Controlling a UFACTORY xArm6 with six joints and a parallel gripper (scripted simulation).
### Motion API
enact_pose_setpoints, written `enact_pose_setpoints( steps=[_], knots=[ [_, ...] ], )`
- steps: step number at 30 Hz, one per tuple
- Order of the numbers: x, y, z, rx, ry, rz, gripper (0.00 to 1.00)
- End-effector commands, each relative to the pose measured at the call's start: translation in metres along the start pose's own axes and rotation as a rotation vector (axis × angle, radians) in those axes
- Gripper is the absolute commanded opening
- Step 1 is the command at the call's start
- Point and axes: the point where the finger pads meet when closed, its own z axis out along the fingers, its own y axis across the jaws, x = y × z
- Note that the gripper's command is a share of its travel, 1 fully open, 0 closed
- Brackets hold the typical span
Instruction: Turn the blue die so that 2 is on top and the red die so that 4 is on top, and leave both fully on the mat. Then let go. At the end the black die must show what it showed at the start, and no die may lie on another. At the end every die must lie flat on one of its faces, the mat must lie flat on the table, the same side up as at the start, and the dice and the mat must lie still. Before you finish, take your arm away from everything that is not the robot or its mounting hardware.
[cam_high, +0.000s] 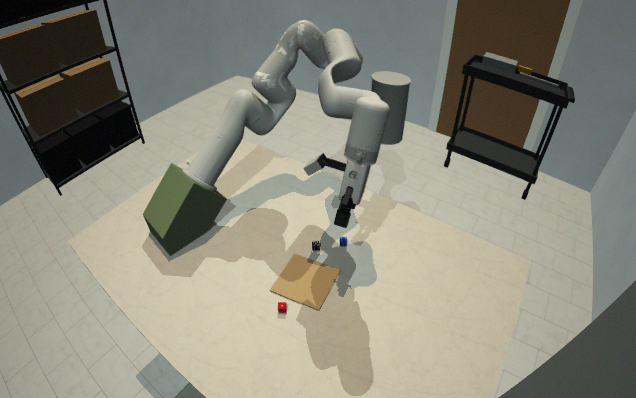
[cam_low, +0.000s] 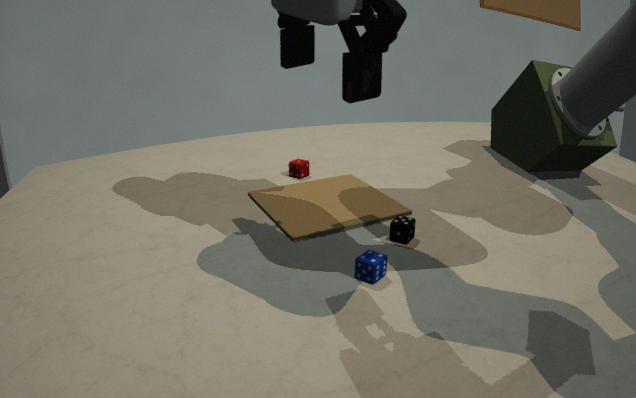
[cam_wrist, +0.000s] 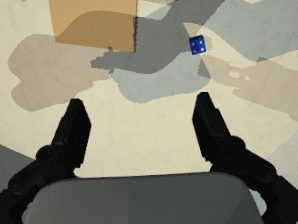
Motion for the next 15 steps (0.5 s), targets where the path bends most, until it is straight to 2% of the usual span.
enact_pose_setpoints(
  steps=[1,3,4,15],
  knots=[
    [0.006,-0.029,0.006,-0.028,0.005,0.141,1.00],
    [0.007,-0.033,0.007,-0.032,0.005,0.163,1.00],
    [0.014,-0.050,0.011,-0.049,0.005,0.248,1.00],
    [0.042,-0.103,0.027,-0.116,0.006,0.544,1.00]
  ],
)
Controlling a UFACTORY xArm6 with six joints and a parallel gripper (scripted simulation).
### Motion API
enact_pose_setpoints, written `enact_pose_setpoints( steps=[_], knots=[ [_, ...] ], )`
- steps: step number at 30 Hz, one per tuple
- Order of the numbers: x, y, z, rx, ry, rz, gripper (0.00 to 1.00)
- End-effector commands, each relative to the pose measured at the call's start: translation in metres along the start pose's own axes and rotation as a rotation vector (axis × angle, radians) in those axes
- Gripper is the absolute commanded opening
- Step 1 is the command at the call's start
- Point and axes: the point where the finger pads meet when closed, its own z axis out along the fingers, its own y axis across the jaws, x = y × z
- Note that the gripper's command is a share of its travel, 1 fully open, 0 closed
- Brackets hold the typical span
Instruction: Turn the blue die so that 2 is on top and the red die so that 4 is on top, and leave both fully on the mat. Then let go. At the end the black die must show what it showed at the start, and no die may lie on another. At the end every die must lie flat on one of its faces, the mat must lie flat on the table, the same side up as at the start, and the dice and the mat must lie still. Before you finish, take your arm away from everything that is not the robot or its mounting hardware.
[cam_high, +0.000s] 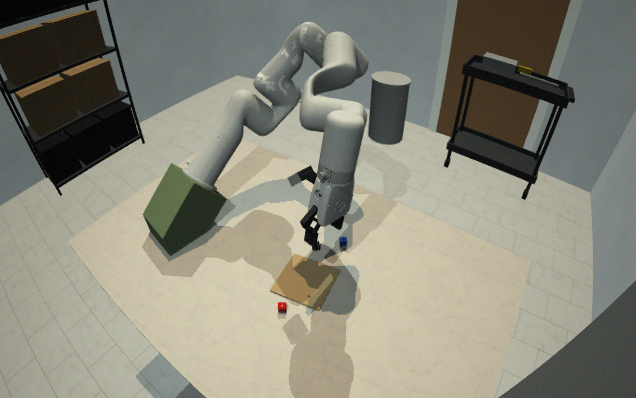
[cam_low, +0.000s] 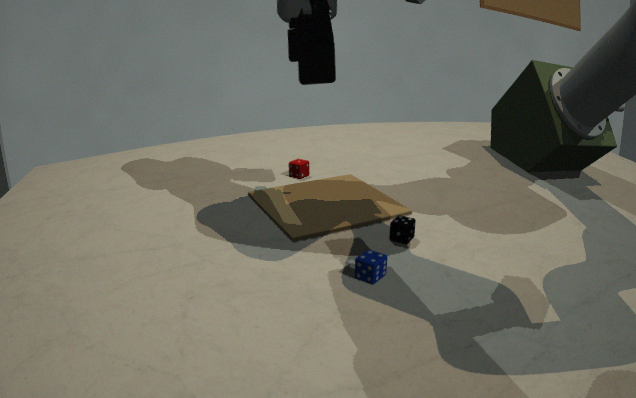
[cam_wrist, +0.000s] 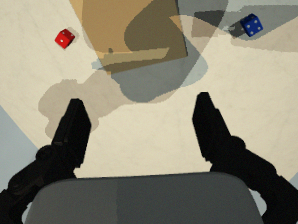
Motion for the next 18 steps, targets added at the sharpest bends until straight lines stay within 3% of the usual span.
enact_pose_setpoints(
  steps=[1,4,5,18],
  knots=[
    [0.000,-0.035,0.006,-0.039,0.005,0.164,1.00],
    [0.001,-0.042,0.007,-0.047,0.005,0.196,1.00],
    [0.005,-0.058,0.011,-0.068,0.006,0.278,1.00],
    [0.025,-0.127,0.031,-0.169,0.016,0.628,1.00]
  ],
)
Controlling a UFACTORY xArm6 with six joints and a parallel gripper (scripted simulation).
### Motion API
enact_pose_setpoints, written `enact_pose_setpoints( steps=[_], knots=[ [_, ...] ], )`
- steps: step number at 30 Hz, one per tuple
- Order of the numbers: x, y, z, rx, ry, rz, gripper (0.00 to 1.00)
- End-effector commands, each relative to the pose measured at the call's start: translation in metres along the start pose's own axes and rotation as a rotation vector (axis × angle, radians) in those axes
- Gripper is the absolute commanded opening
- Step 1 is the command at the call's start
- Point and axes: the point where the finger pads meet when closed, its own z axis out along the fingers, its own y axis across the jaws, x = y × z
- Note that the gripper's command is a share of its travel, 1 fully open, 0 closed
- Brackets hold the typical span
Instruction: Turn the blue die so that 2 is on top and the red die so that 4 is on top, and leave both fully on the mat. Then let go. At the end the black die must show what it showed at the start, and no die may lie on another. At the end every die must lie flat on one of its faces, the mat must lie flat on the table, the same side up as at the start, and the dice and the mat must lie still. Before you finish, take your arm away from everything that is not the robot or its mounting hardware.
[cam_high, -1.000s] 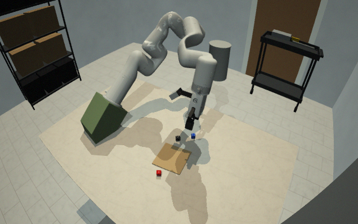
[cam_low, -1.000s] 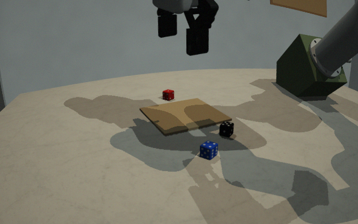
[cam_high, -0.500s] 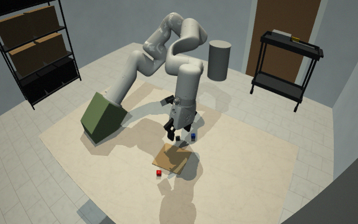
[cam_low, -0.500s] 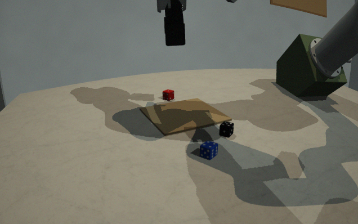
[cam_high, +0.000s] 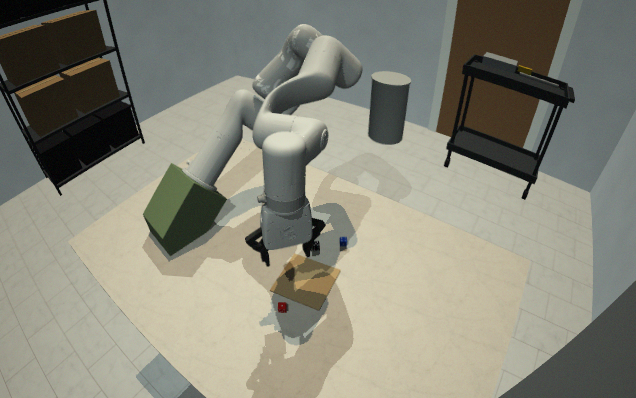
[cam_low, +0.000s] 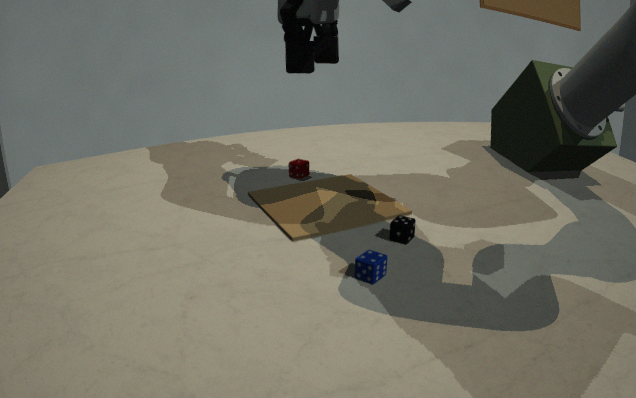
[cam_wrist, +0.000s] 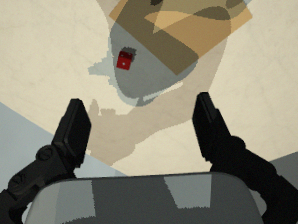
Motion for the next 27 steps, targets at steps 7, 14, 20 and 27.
enact_pose_setpoints(
  steps=[7,14,20,27],
  knots=[
    [-0.009,-0.038,0.005,-0.054,0.012,0.182,1.00],
    [-0.009,-0.038,0.005,-0.054,0.012,0.182,1.00],
    [-0.009,-0.038,0.005,-0.054,0.012,0.182,1.00],
    [-0.009,-0.037,0.018,-0.054,0.012,0.182,1.00]
  ],
)
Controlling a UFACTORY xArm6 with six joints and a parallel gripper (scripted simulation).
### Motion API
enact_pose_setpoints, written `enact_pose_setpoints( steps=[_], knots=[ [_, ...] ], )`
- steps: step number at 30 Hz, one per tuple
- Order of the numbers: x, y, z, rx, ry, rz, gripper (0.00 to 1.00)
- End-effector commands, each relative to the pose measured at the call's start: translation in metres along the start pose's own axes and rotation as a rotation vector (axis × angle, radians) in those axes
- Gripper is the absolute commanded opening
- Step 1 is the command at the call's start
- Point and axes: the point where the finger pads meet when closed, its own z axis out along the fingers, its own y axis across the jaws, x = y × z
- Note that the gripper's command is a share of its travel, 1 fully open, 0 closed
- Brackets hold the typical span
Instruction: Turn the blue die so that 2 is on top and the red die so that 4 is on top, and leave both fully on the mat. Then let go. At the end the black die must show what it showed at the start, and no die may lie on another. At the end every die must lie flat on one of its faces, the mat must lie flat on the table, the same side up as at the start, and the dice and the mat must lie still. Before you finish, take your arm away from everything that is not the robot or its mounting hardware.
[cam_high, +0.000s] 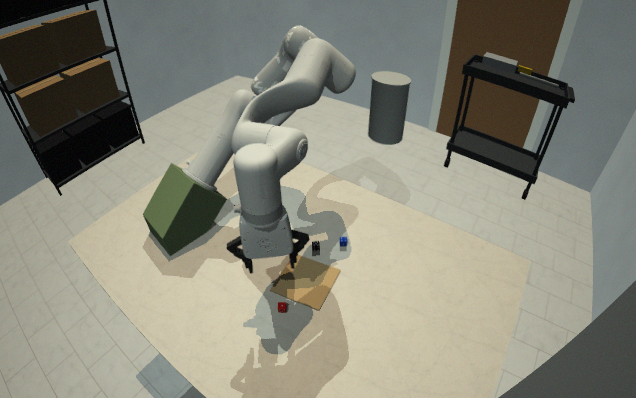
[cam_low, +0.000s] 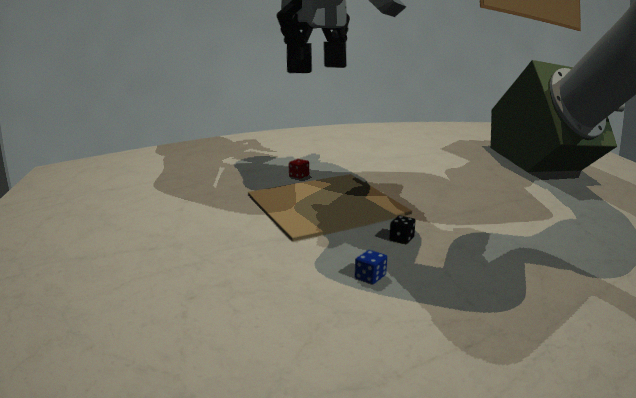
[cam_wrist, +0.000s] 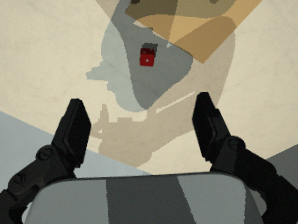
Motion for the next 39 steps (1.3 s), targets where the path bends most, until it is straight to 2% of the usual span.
enact_pose_setpoints(
  steps=[1,8,10,16,39],
  knots=[
    [-0.001,0.000,0.015,0.000,-0.002,-0.001,1.00],
    [-0.002,0.001,0.071,0.000,-0.002,-0.001,1.00],
    [-0.002,0.001,0.071,0.000,-0.002,-0.001,1.00],
    [-0.002,0.001,0.103,0.000,-0.002,-0.001,1.00],
    [-0.002,0.001,0.106,0.000,-0.002,-0.001,1.00]
  ],
)
